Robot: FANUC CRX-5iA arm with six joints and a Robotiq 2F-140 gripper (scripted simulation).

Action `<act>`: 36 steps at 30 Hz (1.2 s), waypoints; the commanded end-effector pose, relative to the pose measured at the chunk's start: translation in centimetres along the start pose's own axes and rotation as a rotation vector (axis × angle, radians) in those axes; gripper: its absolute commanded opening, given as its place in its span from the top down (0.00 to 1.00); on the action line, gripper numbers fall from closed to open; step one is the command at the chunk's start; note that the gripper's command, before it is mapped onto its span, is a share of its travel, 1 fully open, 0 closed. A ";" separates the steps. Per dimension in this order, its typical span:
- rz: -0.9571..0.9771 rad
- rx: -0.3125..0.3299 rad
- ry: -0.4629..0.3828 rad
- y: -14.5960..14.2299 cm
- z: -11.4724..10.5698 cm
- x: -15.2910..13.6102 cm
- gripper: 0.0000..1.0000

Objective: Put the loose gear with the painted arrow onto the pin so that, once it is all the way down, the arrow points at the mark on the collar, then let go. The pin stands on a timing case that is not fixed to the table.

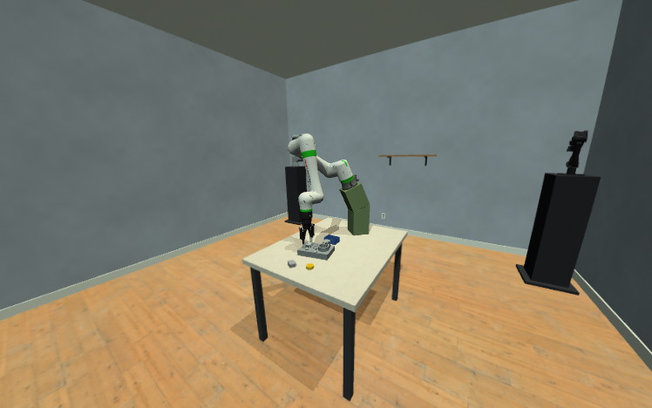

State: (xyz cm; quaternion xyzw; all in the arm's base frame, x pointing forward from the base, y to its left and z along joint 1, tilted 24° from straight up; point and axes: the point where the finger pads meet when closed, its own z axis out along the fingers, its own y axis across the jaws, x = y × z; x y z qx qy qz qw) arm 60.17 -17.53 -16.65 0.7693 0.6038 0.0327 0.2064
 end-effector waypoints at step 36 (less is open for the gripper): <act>0.000 0.000 0.000 0.0 -4.3 0.0 1.00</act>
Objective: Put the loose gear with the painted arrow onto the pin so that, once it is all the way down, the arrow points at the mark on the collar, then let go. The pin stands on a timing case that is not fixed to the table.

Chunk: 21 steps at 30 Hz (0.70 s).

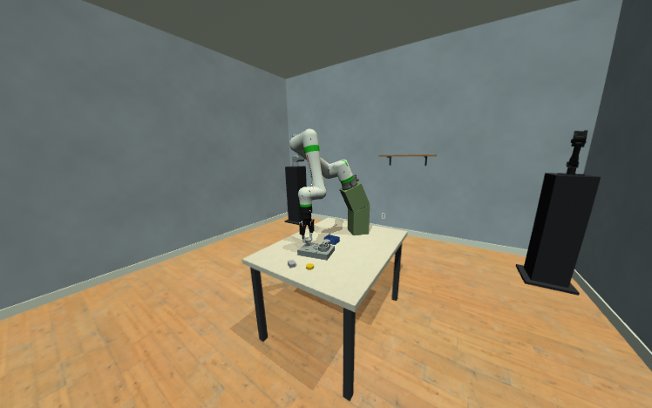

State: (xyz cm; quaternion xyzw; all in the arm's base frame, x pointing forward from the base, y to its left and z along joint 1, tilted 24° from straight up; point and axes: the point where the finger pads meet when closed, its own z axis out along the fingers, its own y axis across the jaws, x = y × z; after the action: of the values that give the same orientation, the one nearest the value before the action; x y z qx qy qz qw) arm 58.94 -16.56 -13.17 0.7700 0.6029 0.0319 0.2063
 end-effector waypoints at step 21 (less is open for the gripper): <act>-0.002 -0.002 0.001 0.1 -3.6 0.1 1.00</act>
State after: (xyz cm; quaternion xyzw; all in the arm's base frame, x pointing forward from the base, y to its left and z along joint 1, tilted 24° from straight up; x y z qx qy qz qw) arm 58.01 -15.54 -10.06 0.7693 0.6037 0.0326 0.2064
